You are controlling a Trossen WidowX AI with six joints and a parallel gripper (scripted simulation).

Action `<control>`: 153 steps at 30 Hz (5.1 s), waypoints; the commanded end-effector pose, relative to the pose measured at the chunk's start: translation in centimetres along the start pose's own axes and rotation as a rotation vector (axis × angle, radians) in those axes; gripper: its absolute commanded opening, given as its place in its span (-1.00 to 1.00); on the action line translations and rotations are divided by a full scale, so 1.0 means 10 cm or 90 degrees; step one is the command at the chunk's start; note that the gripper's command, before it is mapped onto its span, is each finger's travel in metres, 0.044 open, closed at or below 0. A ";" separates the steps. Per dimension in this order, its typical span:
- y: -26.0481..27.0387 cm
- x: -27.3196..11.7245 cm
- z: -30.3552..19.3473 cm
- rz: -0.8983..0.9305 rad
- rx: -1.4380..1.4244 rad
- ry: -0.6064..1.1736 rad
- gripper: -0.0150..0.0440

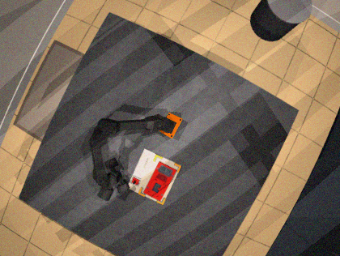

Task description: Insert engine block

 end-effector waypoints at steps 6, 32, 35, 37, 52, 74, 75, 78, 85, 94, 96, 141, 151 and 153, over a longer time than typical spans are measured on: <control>0.03 -0.35 0.01 0.003 0.003 -0.008 1.00; -0.02 -0.69 0.00 0.003 0.005 -0.007 1.00; -0.02 -0.59 0.00 0.003 0.005 -0.007 1.00; -0.02 -0.54 0.00 0.003 0.005 -0.007 1.00; -0.01 -0.32 0.01 0.003 0.006 -0.007 1.00; -0.02 -0.01 0.01 0.002 0.006 -0.008 0.91; -0.02 -0.01 0.01 0.002 0.006 -0.008 0.82; -0.02 -0.01 0.01 0.002 0.006 -0.008 0.56; -0.02 -0.01 0.01 0.002 0.006 -0.008 0.00; -0.02 -0.03 0.01 0.002 0.006 -0.008 -0.40; -0.01 -0.08 0.02 0.003 0.005 -0.009 -0.49; -0.02 -1.17 0.00 0.007 0.003 -0.010 -0.49; -0.03 -1.11 -0.04 0.002 0.005 -0.033 -0.49; -0.03 -1.11 -0.06 0.002 0.004 -0.051 -0.49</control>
Point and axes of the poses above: the point midway between the two fingers, 35 mm back from their tips, its own x axis out along the fingers, its own y axis across the jaws, z = x × y, the point moved 7 cm from there along -x, back along the fingers, and after that the axes turned 3 degrees about -x, right-handed, at the moved point
